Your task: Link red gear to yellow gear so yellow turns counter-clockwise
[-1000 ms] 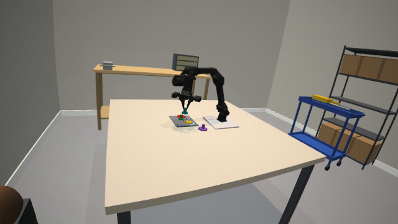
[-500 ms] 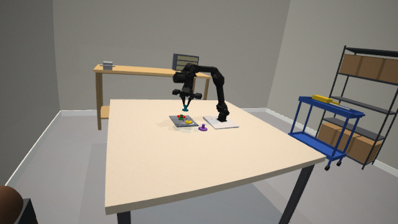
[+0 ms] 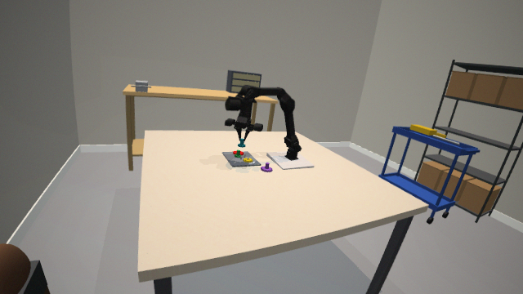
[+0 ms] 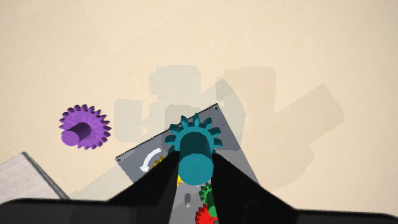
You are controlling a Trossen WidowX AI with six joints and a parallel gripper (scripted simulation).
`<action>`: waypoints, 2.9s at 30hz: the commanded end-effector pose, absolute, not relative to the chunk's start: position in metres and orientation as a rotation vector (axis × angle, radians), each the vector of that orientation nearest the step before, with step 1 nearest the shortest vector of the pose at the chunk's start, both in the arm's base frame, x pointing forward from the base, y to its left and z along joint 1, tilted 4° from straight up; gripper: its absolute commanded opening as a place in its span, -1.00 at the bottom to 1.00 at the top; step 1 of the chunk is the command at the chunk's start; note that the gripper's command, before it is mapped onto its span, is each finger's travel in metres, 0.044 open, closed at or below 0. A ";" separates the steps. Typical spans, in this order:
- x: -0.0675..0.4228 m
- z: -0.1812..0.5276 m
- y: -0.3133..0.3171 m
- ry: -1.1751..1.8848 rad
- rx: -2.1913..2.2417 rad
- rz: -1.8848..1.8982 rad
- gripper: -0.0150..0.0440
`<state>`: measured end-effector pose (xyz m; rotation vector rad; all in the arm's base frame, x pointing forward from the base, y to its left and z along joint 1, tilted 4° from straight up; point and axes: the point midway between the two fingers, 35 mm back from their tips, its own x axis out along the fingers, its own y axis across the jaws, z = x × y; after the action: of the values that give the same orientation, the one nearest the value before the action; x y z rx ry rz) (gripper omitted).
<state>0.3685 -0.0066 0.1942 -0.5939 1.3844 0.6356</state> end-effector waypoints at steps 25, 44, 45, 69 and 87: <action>0.350 0.165 -0.049 1.386 -0.599 0.638 -0.49; 0.333 0.142 -0.074 1.391 -0.602 0.640 -0.49; 0.332 0.141 -0.075 1.391 -0.602 0.640 -0.49; 0.307 0.114 -0.101 1.396 -0.603 0.644 -0.49; 0.307 0.115 -0.100 1.307 -0.844 0.866 -0.49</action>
<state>0.3067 -0.1005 0.1153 -0.7761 1.3391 0.8035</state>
